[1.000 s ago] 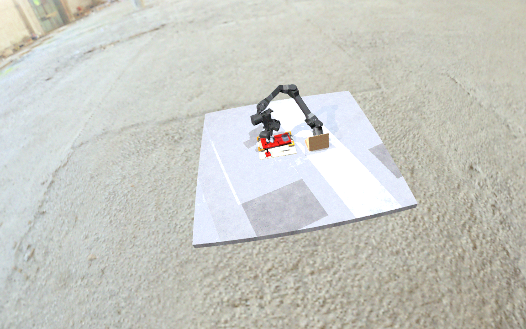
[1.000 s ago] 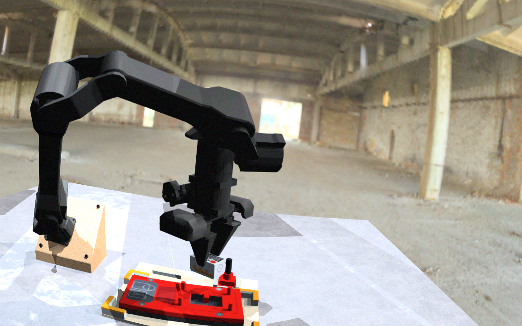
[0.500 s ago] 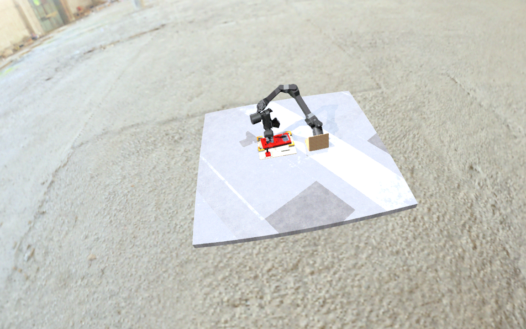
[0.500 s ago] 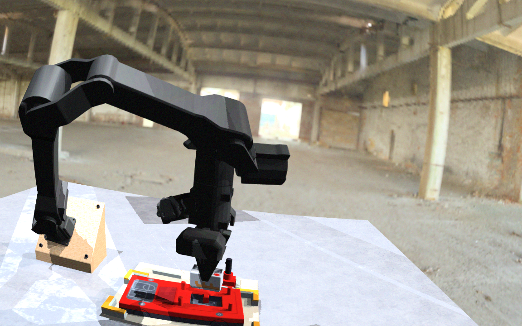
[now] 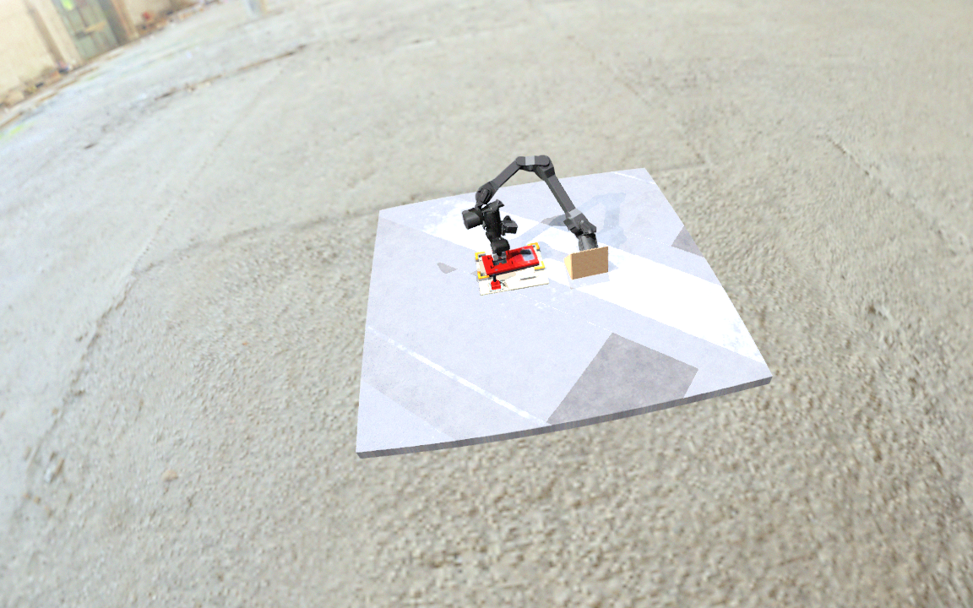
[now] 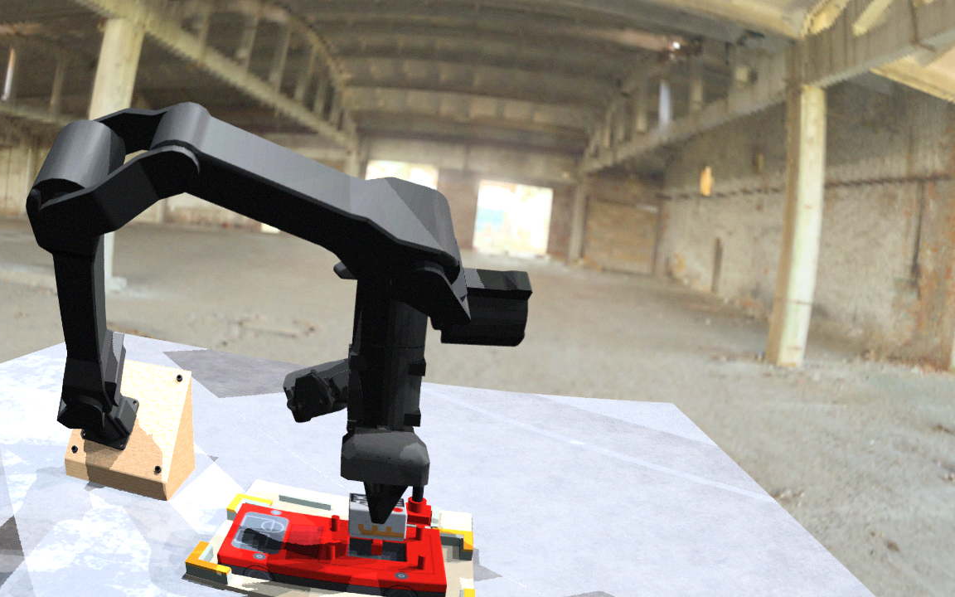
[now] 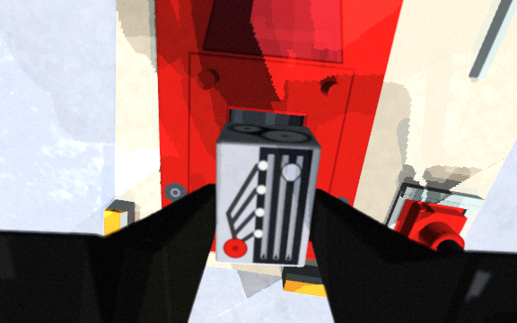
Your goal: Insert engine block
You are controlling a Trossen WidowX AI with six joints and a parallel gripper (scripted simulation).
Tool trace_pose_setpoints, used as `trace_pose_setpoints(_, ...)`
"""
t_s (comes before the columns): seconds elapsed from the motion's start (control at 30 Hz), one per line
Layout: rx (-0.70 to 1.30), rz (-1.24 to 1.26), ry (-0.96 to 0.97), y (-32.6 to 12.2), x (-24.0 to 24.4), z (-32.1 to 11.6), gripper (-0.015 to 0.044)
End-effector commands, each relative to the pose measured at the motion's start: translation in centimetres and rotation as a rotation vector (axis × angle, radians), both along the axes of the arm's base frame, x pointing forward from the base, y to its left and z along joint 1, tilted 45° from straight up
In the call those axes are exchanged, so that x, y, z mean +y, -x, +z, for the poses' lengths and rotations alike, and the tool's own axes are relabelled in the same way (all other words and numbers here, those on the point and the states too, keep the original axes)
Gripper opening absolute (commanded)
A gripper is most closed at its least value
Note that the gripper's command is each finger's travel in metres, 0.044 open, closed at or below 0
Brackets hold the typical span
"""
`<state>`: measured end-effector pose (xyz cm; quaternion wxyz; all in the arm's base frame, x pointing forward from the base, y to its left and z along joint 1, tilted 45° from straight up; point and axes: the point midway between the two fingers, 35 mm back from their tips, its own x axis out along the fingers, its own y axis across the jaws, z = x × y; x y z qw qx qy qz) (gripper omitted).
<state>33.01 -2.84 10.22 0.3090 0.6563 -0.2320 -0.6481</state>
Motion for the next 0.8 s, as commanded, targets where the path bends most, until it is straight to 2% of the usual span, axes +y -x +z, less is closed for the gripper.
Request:
trace_pose_setpoints(0.0, 0.019, 0.023, 0.006, -0.03, -0.07, 0.06, 0.0159)
trace_pose_setpoints(0.27, 0.015, 0.019, 0.006, -0.03, -0.07, 0.06, 0.0159)
trace_pose_setpoints(0.57, -0.108, -0.104, -0.003, -0.06, -0.13, 0.13, 0.0159)
trace_pose_setpoints(0.77, -0.111, -0.107, -0.003, -0.06, -0.13, 0.14, 0.0159)
